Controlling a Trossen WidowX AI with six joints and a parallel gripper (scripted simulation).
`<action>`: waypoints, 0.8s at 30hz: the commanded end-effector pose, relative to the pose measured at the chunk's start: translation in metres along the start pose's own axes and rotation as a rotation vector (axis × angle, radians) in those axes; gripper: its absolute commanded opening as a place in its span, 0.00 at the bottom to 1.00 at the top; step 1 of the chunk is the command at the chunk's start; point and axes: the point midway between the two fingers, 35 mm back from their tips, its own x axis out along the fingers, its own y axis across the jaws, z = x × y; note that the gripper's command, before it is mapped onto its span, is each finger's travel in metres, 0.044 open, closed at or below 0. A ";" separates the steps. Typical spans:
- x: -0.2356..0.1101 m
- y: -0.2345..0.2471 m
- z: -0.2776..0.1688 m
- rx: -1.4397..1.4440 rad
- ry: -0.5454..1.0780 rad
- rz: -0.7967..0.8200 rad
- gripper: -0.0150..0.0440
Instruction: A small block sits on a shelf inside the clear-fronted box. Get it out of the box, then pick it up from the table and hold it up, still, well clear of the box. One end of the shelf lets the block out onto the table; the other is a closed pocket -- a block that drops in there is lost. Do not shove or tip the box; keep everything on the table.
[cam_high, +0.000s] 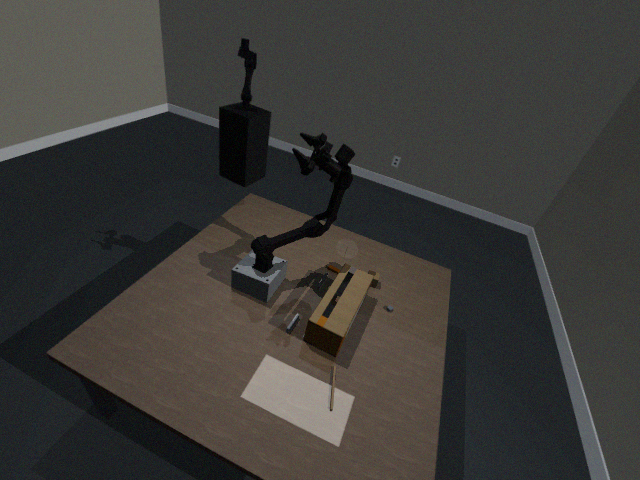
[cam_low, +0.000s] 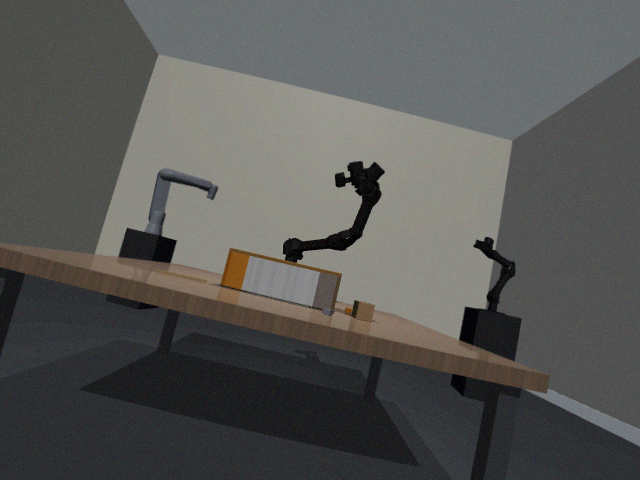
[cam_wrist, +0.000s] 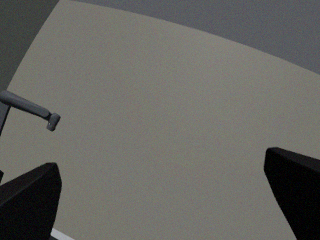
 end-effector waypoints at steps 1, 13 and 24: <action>0.003 0.001 0.000 0.006 0.000 0.010 0.93; 0.139 0.134 0.008 0.383 0.071 0.685 0.93; 0.133 0.312 0.045 0.562 0.336 1.333 0.93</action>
